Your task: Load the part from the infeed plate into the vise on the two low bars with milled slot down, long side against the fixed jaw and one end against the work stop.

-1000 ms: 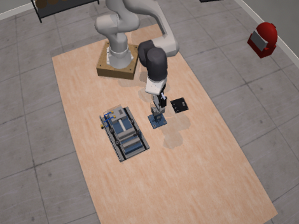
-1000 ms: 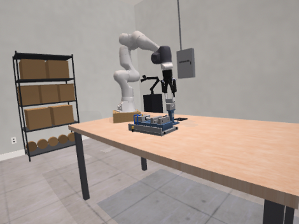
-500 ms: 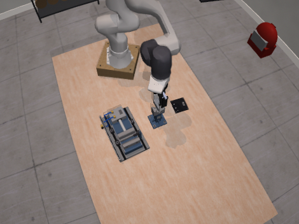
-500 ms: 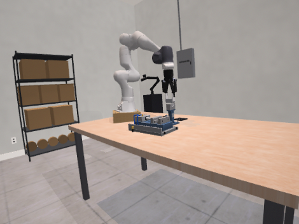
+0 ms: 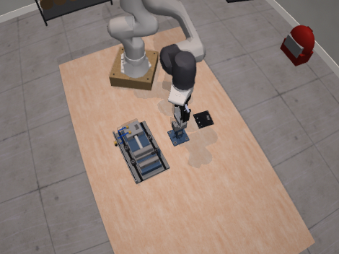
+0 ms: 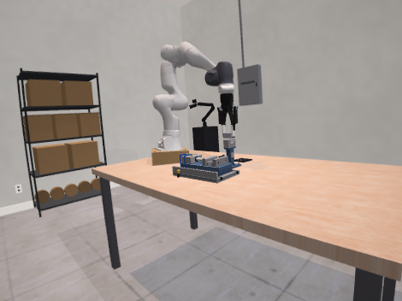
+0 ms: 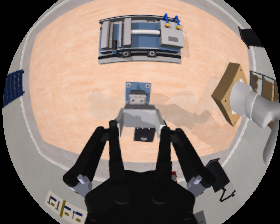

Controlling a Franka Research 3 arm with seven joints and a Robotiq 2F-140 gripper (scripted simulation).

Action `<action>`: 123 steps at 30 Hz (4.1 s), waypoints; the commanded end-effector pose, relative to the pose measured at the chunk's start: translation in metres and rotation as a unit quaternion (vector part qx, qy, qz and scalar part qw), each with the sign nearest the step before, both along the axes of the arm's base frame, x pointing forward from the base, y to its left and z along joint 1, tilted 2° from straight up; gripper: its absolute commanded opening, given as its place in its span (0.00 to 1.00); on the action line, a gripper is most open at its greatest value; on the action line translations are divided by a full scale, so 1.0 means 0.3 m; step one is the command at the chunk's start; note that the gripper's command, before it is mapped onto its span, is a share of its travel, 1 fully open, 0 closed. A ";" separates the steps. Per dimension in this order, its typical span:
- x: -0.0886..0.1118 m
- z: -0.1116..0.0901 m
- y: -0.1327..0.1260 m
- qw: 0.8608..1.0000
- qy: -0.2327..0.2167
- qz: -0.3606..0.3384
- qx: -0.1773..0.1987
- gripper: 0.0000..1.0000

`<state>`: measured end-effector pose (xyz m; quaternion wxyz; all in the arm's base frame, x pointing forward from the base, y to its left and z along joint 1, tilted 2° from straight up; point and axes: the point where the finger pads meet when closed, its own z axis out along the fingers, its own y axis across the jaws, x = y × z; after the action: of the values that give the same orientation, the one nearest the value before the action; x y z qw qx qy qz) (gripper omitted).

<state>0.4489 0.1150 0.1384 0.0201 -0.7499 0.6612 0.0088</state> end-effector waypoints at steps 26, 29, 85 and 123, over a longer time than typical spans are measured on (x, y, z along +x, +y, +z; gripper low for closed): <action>0.007 0.007 0.001 1.000 -0.002 -0.007 -0.001 0.00; 0.007 0.007 0.001 1.000 -0.002 -0.007 -0.001 0.00; 0.005 0.156 -0.005 1.000 -0.002 -0.007 -0.001 0.00; 0.026 0.174 -0.041 0.999 0.003 -0.049 -0.003 0.00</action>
<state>0.4539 0.1066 0.1899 0.0182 -0.7327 0.6803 0.0085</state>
